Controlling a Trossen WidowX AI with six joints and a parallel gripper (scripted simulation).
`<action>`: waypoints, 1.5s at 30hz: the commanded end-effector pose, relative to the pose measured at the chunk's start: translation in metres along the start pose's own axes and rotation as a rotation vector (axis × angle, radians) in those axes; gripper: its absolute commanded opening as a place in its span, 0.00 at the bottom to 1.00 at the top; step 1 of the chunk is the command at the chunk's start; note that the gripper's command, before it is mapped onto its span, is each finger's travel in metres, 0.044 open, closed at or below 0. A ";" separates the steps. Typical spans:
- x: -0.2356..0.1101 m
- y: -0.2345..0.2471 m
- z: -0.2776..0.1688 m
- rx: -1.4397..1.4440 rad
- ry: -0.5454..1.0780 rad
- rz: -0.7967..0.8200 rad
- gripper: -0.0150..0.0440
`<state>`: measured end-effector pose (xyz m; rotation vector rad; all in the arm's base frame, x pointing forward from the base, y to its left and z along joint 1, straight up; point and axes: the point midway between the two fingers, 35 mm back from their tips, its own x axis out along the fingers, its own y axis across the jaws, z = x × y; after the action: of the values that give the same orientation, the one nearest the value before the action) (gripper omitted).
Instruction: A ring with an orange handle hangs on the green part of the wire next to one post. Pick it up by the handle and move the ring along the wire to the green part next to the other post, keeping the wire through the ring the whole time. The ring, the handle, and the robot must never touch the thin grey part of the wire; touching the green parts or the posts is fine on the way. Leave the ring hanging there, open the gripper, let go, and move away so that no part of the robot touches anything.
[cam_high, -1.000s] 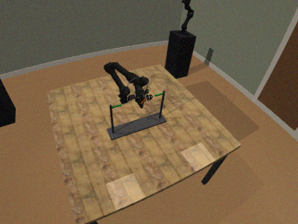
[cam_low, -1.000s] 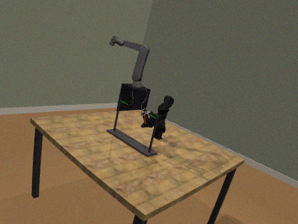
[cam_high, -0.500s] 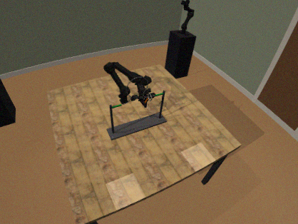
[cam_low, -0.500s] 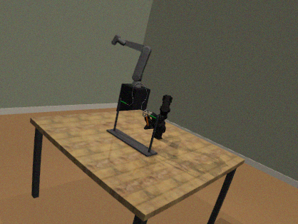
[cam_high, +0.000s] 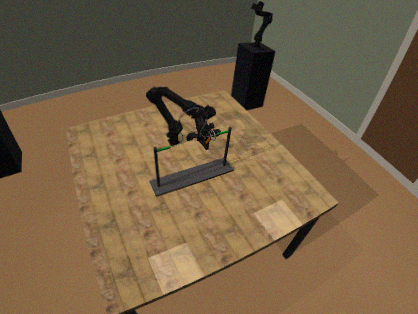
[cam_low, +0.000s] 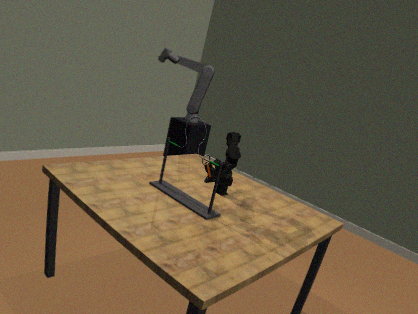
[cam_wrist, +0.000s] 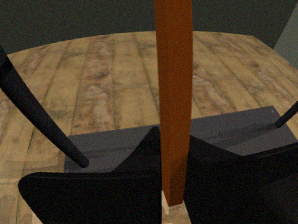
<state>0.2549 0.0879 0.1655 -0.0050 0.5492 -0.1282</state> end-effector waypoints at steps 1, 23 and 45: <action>0.001 0.004 -0.001 -0.003 0.003 -0.007 0.00; -0.002 0.026 -0.001 -0.002 0.000 -0.007 0.00; -0.003 0.044 -0.004 0.000 -0.003 -0.007 0.00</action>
<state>0.2555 0.1313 0.1653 -0.0009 0.5453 -0.1280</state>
